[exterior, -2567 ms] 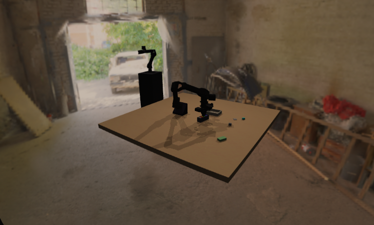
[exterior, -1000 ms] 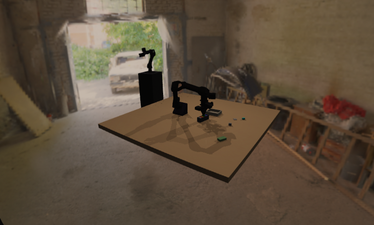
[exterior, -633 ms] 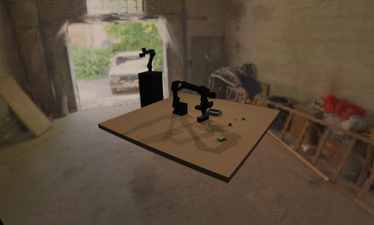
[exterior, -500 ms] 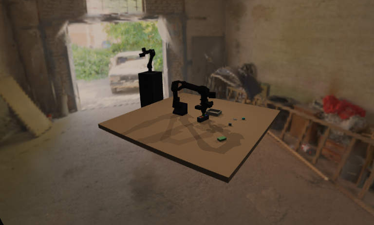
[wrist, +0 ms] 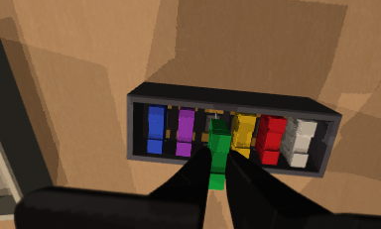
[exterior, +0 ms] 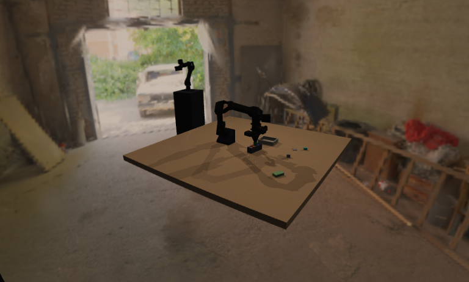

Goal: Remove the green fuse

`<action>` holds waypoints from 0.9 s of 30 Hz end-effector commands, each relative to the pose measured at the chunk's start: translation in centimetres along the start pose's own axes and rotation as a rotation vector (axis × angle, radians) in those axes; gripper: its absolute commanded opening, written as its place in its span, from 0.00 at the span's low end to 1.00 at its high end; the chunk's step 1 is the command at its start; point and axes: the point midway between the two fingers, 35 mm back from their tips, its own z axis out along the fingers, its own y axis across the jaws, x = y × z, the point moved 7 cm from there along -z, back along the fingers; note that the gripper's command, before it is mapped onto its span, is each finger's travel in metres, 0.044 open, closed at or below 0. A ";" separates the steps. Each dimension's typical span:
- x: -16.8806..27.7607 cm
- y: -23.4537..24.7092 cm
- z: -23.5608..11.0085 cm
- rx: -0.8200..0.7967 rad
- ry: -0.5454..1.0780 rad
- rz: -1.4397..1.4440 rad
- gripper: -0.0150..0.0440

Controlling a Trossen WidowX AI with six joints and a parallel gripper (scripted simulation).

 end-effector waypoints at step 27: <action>-0.1 -0.1 -2.4 -0.006 -0.003 0.008 0.25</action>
